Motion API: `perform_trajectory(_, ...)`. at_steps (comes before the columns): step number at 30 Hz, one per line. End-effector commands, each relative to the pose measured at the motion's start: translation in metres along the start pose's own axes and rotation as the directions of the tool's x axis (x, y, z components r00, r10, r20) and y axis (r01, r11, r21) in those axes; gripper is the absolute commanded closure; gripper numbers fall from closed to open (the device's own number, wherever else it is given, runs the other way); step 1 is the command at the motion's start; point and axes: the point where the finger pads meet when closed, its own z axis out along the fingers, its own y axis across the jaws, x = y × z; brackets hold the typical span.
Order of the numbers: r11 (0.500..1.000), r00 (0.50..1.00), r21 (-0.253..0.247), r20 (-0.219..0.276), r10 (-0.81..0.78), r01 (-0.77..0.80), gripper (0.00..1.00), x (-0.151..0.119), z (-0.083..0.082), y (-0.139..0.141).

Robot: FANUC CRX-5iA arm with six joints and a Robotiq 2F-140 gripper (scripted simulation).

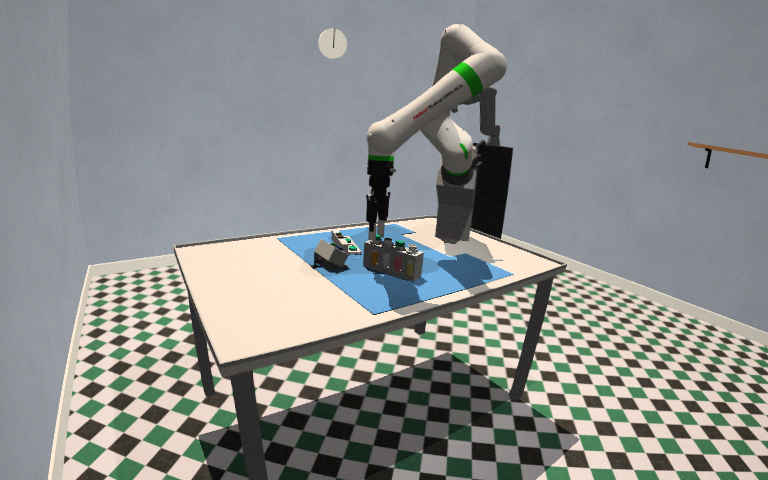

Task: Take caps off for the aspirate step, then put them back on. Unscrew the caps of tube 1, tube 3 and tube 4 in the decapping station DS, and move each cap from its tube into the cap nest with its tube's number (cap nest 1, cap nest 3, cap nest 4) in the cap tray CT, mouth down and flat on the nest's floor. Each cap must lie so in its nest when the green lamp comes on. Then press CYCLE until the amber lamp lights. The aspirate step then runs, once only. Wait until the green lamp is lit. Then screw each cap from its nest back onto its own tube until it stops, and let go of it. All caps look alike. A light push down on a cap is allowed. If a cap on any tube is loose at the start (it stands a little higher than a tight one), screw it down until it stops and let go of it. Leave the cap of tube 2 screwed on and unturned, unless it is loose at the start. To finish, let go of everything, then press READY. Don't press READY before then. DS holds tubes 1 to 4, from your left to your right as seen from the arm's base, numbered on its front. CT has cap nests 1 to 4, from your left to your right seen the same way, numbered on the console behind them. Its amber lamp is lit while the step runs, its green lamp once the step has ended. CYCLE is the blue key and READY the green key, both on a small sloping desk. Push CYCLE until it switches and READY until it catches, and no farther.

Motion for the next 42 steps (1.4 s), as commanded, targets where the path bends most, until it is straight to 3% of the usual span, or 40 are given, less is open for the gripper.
perform_trajectory(1, 0.962, 0.961, -0.017, -0.028, 0.273, -0.274, 0.65, 0.0001, -0.0001, 0.0001)
perform_trajectory(4, 0.934, 0.934, -0.015, -0.03, 0.355, -0.356, 0.65, 0.0, -0.0001, 0.0001)
perform_trajectory(8, 0.848, 0.847, -0.008, -0.03, 0.53, -0.531, 0.65, 0.0, -0.0001, 0.0001)
perform_trajectory(17, 0.838, 0.837, -0.008, -0.033, 0.546, -0.546, 0.65, -0.0002, -0.0002, 0.0002)
perform_trajectory(18, 0.838, 0.837, -0.008, -0.033, 0.546, -0.546, 1.0, -0.0002, -0.0002, 0.0002)
perform_trajectory(32, 0.838, 0.837, -0.008, -0.033, 0.546, -0.546, 1.0, -0.0002, -0.0002, 0.0002)
perform_trajectory(37, 0.947, 0.947, -0.016, -0.03, 0.321, -0.322, 1.0, -0.0002, -0.0003, 0.0002)
perform_trajectory(42, 0.997, 0.997, -0.023, -0.025, 0.077, -0.078, 1.0, -0.0002, -0.0004, 0.0002)
